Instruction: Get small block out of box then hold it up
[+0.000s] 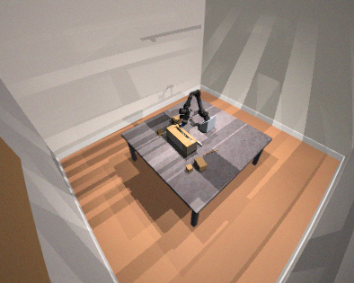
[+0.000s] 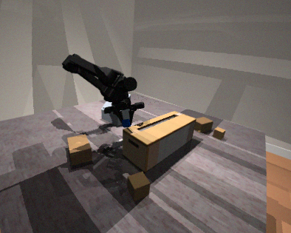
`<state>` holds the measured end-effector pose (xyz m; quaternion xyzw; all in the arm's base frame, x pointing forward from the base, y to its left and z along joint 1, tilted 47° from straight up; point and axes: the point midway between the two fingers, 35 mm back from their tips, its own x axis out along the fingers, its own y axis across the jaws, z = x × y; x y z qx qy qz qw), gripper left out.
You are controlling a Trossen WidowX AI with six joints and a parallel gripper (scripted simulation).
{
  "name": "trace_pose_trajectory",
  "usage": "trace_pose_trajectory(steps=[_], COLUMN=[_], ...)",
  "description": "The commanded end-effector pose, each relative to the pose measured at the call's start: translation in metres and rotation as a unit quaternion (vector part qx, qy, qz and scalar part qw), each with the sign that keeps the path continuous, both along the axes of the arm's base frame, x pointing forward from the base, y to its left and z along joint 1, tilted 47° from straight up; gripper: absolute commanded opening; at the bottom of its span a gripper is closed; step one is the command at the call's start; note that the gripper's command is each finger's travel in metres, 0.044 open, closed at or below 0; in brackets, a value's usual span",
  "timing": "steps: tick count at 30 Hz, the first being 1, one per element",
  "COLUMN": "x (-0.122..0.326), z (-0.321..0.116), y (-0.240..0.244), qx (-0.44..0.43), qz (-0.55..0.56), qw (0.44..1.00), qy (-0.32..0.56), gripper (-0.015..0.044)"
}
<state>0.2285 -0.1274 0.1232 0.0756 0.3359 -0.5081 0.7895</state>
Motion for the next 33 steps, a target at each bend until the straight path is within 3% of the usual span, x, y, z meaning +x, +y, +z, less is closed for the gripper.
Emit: trace_pose_trajectory(steps=[1,17,33], x=[-0.001,-0.006,-0.011], z=[0.001,0.003,0.008], y=[0.004,0.017,0.03], qx=[-0.026,-0.121,-0.202], qz=[0.051,0.24,0.396], qw=[0.996,0.909,0.715], qy=[0.067,0.319,0.539], gripper=[0.0,0.0,0.0])
